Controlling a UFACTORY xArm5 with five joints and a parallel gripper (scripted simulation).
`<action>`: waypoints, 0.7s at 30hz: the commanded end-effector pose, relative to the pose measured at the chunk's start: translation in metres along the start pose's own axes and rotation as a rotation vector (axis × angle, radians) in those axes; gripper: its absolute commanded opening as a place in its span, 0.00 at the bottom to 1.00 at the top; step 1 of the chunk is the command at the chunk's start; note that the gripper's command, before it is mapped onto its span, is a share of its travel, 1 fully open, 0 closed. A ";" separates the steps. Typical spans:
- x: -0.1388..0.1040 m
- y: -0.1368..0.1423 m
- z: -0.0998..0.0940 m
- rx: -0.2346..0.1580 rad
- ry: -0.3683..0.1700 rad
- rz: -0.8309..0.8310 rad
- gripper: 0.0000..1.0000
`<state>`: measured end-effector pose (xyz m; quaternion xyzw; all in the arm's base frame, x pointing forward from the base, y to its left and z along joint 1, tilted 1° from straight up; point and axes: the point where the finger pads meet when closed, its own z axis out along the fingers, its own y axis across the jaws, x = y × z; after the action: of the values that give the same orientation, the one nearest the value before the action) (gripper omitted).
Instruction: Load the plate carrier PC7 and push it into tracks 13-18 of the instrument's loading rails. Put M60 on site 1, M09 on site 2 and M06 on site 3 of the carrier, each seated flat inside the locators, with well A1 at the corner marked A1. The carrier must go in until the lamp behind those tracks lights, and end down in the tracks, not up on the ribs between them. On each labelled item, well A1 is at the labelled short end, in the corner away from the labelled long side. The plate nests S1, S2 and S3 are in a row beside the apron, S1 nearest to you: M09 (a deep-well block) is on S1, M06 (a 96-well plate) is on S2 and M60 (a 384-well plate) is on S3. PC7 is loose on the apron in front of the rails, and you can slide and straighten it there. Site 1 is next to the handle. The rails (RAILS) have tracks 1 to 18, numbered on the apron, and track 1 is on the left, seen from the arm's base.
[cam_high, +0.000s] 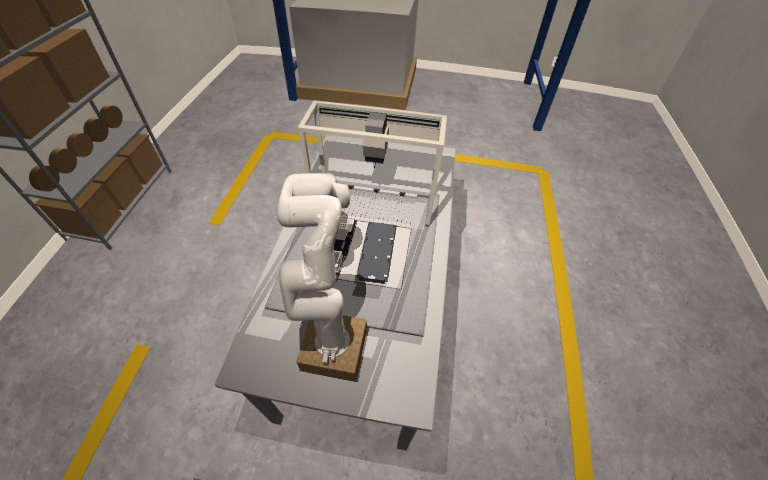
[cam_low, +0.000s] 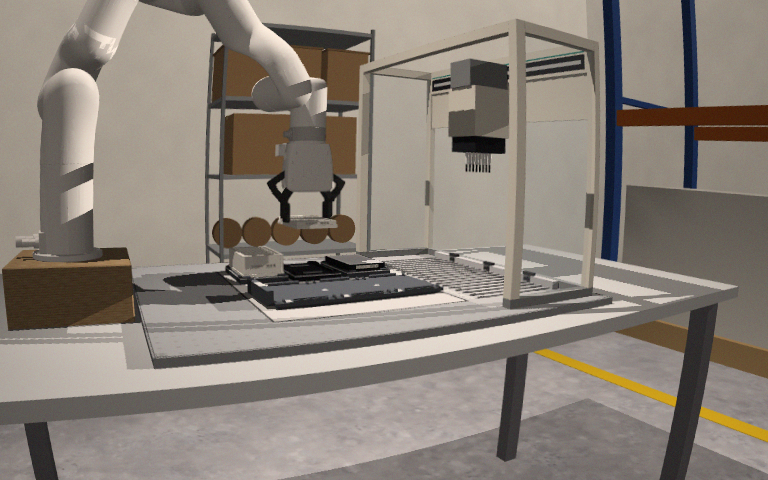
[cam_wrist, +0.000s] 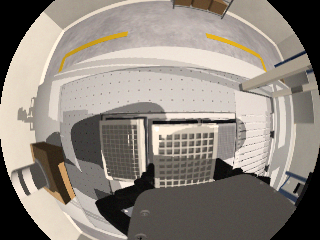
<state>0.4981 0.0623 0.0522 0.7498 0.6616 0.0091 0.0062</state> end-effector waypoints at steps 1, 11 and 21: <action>0.001 0.001 -0.006 -0.002 0.005 -0.001 0.00; 0.001 0.001 -0.022 -0.002 0.005 -0.001 0.00; 0.001 0.001 -0.022 -0.002 0.005 -0.001 0.00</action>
<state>0.4972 0.0626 0.0726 0.7494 0.6620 0.0086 0.0059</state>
